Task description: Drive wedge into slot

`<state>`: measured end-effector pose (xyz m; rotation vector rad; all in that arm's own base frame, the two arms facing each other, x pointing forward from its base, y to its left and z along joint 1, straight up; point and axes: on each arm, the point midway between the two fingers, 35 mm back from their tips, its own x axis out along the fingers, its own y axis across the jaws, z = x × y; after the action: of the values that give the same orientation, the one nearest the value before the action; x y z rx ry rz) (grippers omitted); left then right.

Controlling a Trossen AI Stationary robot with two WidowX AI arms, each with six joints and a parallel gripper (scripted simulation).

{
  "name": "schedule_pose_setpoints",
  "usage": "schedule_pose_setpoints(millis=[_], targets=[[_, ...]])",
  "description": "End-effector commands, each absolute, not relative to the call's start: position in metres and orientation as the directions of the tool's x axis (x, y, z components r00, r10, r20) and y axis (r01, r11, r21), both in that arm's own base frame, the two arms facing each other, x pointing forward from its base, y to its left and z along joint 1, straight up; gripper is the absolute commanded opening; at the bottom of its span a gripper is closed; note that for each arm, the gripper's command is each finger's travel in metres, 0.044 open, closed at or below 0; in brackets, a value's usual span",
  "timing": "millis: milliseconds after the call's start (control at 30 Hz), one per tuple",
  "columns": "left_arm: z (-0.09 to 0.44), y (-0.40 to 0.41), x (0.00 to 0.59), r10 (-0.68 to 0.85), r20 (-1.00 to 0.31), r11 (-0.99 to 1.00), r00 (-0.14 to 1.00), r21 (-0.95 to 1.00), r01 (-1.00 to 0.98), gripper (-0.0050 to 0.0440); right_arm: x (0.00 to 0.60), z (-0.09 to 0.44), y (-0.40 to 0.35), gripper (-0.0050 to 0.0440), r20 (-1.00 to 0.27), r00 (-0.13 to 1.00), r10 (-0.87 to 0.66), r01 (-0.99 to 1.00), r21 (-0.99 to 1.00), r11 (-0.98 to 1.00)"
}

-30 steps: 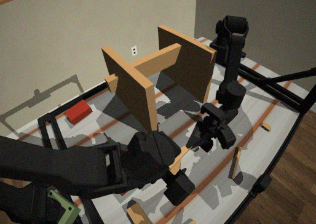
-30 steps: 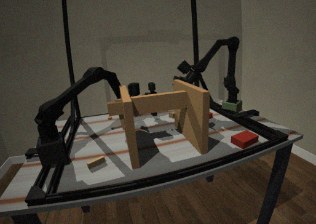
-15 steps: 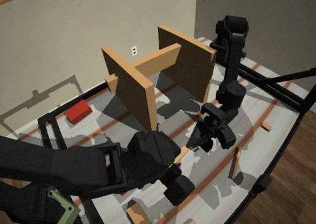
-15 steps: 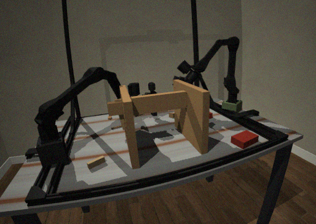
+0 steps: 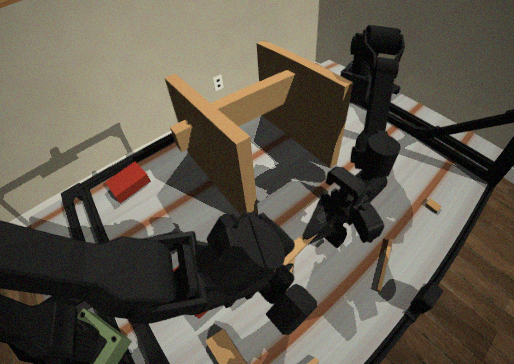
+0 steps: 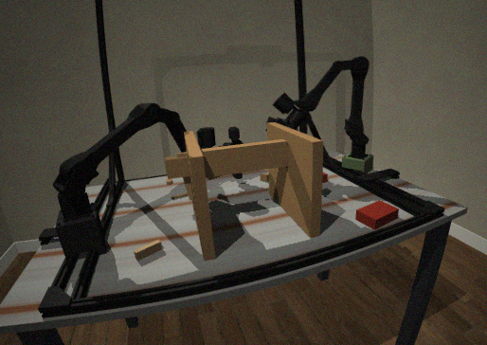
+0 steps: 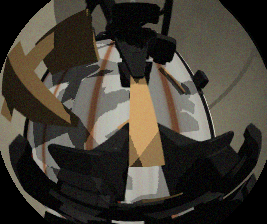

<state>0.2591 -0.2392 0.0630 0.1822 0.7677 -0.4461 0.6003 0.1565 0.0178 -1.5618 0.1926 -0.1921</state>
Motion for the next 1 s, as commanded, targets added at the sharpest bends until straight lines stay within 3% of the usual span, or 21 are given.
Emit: schedule_pose_setpoints(millis=[0, 133, 400, 900, 967], targets=[[0.064, -0.239, 0.259, -0.323, -0.704, 0.892, 0.633, -0.001, 0.453, 0.0, 0.6, 0.018, 0.157, 0.0168, 0.0, 0.971, -0.241, 0.0, -1.0, 0.0], [0.064, -0.239, 0.259, -0.323, -0.704, 0.892, 0.633, -0.001, 0.453, 0.0, 0.6, 0.018, 0.157, 0.0197, 0.0, 0.971, -0.241, 0.0, -1.0, 0.0], [0.064, -0.239, 0.259, -0.323, -0.704, 0.892, 0.633, -0.001, 0.453, 0.0, 0.599, 0.018, 0.158, 0.0197, 0.0, 0.971, -0.241, 0.0, -1.0, 0.0], [0.064, -0.239, 0.259, -0.323, -0.704, 0.892, 0.633, -0.001, 0.453, 0.0, 0.494, 0.018, 0.184, 0.0197, 0.0, 0.971, -0.241, 0.0, -1.0, 0.0], [0.064, -0.239, 0.259, -0.323, -0.704, 0.892, 0.633, -0.001, 0.453, 0.0, 0.506, 0.021, 0.183, 0.0245, -0.009, 0.974, -0.228, -0.004, -1.0, 0.023]])
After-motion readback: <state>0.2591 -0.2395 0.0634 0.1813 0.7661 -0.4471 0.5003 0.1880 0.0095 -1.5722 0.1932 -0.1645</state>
